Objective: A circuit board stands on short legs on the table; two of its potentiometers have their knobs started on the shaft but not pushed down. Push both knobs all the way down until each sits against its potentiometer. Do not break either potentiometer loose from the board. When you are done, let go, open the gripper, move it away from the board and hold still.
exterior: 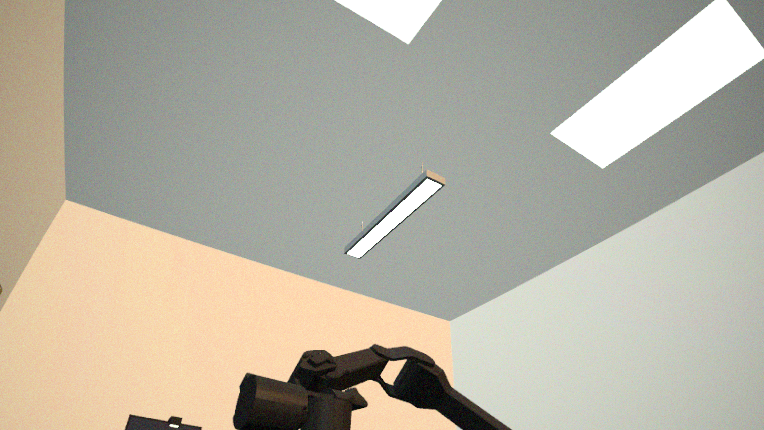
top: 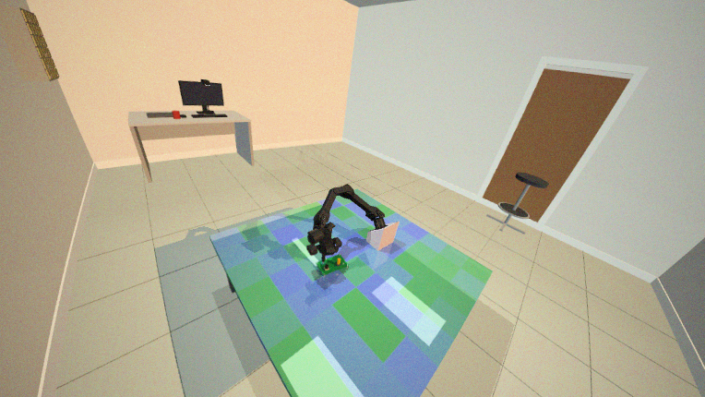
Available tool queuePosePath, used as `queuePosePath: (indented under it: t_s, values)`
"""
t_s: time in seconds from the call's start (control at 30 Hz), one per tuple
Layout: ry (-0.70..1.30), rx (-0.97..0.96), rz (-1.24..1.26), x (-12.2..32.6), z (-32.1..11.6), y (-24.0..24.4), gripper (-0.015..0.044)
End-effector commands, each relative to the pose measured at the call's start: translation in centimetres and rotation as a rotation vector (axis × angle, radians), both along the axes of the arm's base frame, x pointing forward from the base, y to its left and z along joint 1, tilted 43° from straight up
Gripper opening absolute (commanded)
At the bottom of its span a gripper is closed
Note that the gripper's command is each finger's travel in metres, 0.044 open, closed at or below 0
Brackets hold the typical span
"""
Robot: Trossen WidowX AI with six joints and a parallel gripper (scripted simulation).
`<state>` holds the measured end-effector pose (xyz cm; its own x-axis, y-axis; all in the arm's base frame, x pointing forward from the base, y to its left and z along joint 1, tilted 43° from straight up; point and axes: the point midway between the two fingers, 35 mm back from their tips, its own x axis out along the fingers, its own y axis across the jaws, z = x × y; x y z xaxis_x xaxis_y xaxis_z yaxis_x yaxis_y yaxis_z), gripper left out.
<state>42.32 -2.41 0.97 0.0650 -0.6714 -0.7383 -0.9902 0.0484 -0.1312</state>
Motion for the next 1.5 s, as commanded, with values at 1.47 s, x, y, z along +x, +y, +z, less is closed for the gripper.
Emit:
queuePosePath:
  t_s: [1.47]
  values:
    - [0.000, -0.002, -0.007, 0.11, -0.94, -1.07, 0.0000]
